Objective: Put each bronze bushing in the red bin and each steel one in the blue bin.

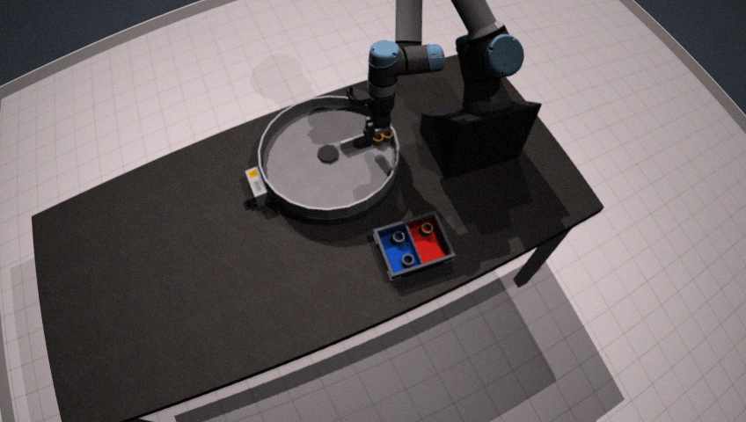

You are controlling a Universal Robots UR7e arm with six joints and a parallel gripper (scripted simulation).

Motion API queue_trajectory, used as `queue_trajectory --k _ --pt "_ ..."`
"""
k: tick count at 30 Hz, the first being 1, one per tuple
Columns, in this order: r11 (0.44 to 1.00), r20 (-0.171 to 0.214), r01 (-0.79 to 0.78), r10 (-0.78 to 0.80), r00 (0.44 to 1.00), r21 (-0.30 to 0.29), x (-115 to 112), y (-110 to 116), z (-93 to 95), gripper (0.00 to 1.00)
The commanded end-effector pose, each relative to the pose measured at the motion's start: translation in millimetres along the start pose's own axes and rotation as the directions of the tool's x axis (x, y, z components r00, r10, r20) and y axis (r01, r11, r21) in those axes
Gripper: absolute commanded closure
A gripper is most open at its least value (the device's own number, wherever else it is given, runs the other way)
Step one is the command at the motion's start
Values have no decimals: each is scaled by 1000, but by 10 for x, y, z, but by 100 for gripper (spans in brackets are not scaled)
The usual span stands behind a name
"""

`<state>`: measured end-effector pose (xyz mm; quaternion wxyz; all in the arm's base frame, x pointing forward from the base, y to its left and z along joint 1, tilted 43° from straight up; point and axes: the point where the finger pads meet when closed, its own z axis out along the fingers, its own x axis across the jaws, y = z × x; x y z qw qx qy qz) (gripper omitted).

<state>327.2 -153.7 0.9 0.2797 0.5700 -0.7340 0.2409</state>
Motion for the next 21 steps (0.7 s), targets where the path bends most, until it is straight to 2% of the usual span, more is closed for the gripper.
queue_trajectory --k 1,2,12,14,16,19,21 --pt "1000 0 -1 1 1000 -8 0 -6 -199 100" --pt "1000 0 -1 1 1000 -8 0 -6 -257 100" --pt "1000 0 -1 1 1000 -8 0 -6 -257 100" --pt "1000 0 -1 1 1000 -5 -223 -29 -246 100" --pt "1000 0 -1 1 1000 -5 -223 -29 -246 100" --pt "1000 0 -1 1 1000 -5 -559 -64 -247 100" --pt "1000 0 -1 1 1000 -5 -559 -64 -247 100"
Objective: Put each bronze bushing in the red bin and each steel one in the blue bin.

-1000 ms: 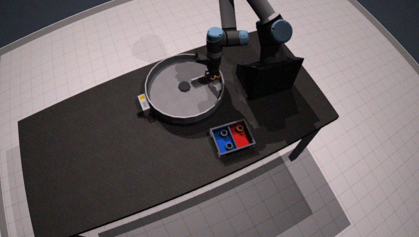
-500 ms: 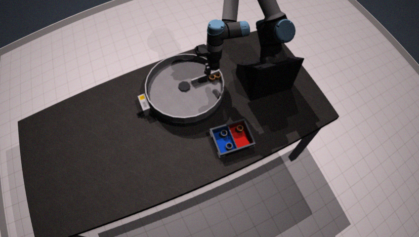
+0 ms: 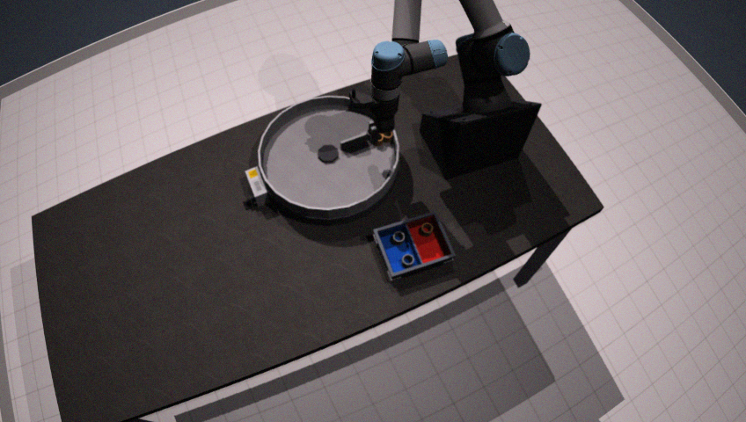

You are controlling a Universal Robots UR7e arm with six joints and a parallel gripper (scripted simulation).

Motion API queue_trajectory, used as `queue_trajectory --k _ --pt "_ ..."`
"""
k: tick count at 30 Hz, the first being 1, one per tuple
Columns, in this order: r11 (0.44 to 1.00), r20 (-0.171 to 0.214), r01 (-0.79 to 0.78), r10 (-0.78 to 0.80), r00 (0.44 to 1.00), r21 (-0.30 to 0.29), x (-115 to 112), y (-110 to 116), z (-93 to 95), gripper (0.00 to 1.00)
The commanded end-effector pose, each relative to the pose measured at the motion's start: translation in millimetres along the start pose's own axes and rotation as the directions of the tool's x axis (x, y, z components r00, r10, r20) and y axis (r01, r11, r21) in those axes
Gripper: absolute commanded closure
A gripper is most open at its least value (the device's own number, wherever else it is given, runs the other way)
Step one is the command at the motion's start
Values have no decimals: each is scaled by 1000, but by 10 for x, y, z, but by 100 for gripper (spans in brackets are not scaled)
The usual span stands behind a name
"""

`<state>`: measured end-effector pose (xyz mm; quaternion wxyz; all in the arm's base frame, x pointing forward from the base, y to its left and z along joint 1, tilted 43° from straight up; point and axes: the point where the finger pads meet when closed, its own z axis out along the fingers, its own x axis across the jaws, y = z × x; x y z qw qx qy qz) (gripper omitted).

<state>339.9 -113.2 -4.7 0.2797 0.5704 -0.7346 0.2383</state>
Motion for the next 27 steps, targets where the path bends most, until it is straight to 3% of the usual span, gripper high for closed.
queue_trajectory --k 1,7,13,17,19,22,27 --pt "1000 -3 -3 3 1000 -1 -212 -38 2 100" --pt "1000 -3 -2 2 1000 -2 -752 -94 2 100" --pt "1000 -3 -3 3 1000 -2 -772 -97 2 100" --pt "1000 -3 -3 3 1000 -2 -1209 -143 2 100" --pt "1000 -3 -3 3 1000 -2 -1331 -157 2 100" --pt "1000 -3 -3 3 1000 -2 -1331 -157 2 100" --pt "1000 -3 -3 3 1000 -3 -1779 -204 2 100"
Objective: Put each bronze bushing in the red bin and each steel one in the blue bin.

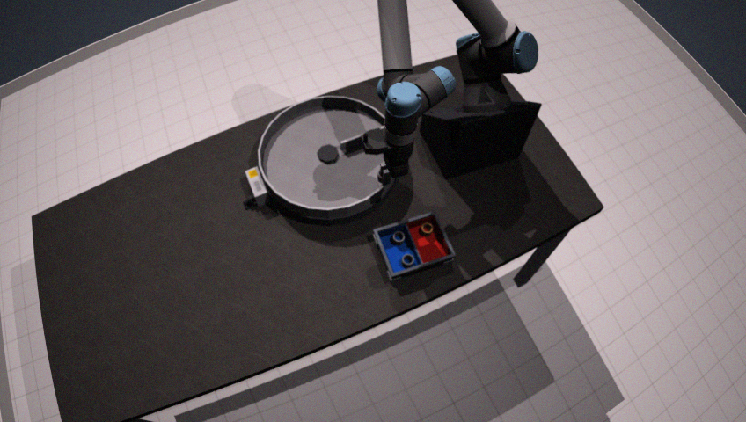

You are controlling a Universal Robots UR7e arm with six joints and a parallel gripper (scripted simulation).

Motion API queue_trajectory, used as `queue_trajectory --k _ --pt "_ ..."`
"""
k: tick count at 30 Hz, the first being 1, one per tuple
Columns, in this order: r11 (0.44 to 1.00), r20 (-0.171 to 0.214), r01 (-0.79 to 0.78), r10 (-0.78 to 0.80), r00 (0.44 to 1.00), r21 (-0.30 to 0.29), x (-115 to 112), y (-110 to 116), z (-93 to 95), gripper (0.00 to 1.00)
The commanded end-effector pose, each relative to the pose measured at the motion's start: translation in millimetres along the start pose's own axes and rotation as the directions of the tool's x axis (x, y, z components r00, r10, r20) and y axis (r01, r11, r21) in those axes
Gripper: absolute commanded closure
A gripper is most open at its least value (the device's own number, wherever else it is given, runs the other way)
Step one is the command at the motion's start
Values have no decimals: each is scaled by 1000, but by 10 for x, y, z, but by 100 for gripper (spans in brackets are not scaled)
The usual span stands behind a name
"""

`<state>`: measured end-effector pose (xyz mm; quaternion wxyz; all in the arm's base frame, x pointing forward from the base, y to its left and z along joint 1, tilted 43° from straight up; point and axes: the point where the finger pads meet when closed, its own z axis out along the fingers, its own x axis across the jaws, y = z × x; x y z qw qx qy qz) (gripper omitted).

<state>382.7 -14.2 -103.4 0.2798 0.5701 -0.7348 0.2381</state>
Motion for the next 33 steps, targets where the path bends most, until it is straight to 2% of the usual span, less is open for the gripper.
queue_trajectory --k 1,2,3,6,9,12,16,17,19,23,33 --pt "1000 -3 -2 2 1000 -2 -324 -52 3 100" --pt "1000 -3 -2 2 1000 -2 -324 -52 3 100" --pt "1000 -3 -2 2 1000 -2 -436 -64 3 100" --pt "1000 -3 -2 2 1000 -2 -436 -64 3 100" --pt "1000 -3 -2 2 1000 -3 -772 -100 3 100" --pt "1000 -3 -2 2 1000 -3 -988 -122 3 100" --pt "1000 -3 -2 2 1000 -3 -996 -123 3 100" --pt "1000 -3 -2 2 1000 -3 -1108 -135 3 100" --pt "1000 -3 -2 2 1000 -3 -1108 -135 3 100" --pt "1000 -3 -2 2 1000 -3 -1520 -178 3 100" --pt "1000 -3 -2 2 1000 -3 -1556 -183 3 100"
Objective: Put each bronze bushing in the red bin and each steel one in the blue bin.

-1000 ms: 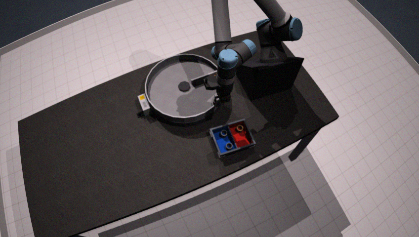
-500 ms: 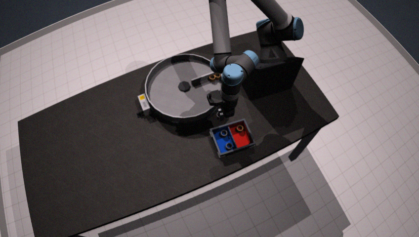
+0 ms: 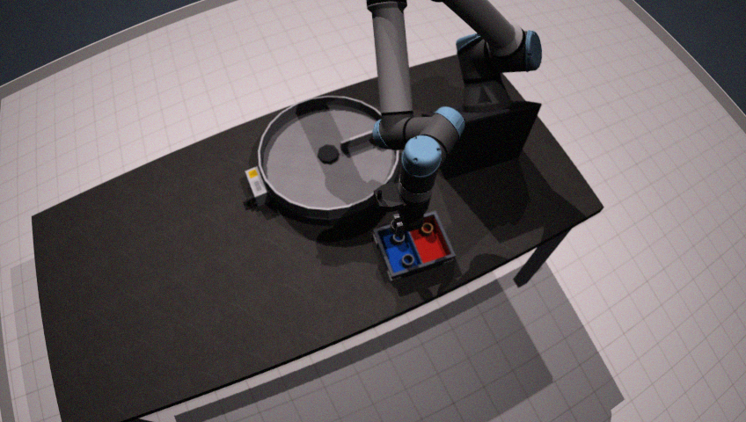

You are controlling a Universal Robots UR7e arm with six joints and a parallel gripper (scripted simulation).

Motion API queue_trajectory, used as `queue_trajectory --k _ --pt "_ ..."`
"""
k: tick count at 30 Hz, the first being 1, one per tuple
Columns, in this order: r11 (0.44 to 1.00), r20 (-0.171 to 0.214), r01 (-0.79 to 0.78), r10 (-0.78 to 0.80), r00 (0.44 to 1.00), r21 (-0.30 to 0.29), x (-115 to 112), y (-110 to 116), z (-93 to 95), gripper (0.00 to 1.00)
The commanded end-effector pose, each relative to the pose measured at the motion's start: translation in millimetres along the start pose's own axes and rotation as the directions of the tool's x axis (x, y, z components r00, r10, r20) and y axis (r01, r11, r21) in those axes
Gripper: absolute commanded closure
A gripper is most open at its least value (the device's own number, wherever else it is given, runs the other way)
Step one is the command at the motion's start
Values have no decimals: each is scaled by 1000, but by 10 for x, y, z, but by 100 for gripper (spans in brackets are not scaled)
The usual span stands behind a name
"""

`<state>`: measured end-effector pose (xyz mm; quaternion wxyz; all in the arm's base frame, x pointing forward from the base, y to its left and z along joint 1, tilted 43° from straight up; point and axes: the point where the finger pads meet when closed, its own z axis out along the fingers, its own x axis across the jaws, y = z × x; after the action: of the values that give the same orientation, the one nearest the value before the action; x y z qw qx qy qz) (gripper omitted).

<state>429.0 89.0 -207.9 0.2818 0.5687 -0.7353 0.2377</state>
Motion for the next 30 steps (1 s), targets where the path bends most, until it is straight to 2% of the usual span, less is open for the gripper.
queue_trajectory --k 1,11,16,21,26,29,30 --pt "1000 0 -1 1 1000 1 -26 -10 -4 100" --pt "1000 1 -1 1 1000 1 -16 -7 -7 100" --pt "1000 1 -1 1 1000 1 -17 -7 281 100" --pt "1000 1 -1 1 1000 1 -17 -7 281 100" --pt "1000 1 -1 1 1000 1 -17 -8 568 100" --pt "1000 1 -1 1 1000 1 -17 -8 568 100" --pt "1000 1 -1 1 1000 1 -17 -8 625 100"
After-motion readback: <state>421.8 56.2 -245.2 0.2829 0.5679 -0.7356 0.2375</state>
